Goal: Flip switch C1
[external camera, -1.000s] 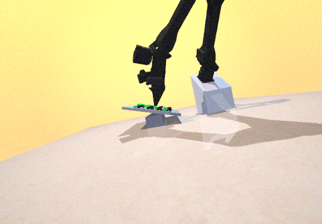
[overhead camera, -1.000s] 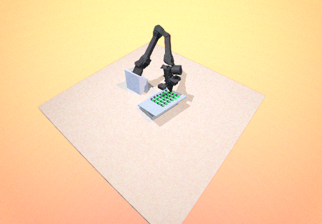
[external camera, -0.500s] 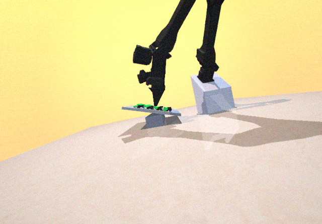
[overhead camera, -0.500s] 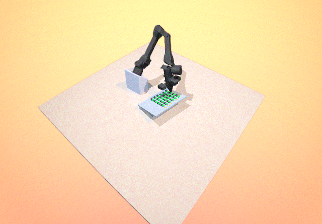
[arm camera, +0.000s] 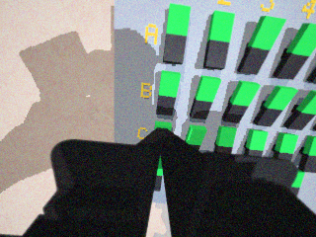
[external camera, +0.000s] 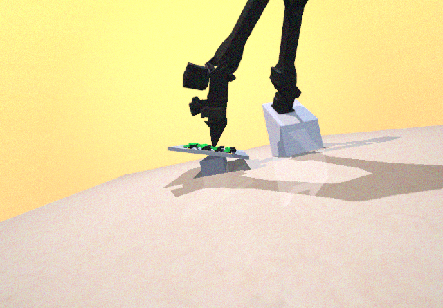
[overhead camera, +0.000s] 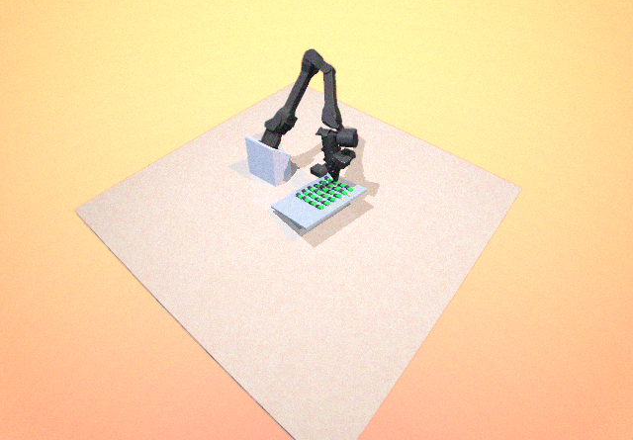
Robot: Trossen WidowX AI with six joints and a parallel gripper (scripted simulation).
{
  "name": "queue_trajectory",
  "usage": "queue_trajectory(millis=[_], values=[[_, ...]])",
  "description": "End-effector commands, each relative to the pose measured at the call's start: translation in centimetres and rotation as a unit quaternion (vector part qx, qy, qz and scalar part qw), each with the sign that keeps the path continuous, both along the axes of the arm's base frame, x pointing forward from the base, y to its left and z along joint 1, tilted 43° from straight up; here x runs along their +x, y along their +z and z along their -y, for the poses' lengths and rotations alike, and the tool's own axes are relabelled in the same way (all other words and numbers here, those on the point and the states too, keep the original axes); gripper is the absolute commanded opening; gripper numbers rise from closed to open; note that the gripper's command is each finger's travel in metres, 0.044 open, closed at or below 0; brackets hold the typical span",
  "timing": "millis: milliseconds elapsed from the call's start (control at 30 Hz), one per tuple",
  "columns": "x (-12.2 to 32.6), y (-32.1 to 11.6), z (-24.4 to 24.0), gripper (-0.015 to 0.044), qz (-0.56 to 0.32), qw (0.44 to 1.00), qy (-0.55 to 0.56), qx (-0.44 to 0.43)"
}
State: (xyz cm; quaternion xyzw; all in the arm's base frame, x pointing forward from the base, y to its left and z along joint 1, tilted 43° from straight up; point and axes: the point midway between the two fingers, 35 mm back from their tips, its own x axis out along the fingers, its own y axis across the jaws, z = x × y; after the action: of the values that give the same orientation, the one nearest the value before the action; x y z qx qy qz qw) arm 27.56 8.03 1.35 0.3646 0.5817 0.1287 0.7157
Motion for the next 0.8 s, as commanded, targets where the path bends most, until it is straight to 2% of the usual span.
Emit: queue_trajectory(millis=[0, 767], values=[[0.04, -0.10, 0.02, 0.0000, -0.001, 1.000, -0.003, -0.001], [0.13, -0.33, -0.17, 0.0000, -0.001, 1.000, -0.003, -0.001]])
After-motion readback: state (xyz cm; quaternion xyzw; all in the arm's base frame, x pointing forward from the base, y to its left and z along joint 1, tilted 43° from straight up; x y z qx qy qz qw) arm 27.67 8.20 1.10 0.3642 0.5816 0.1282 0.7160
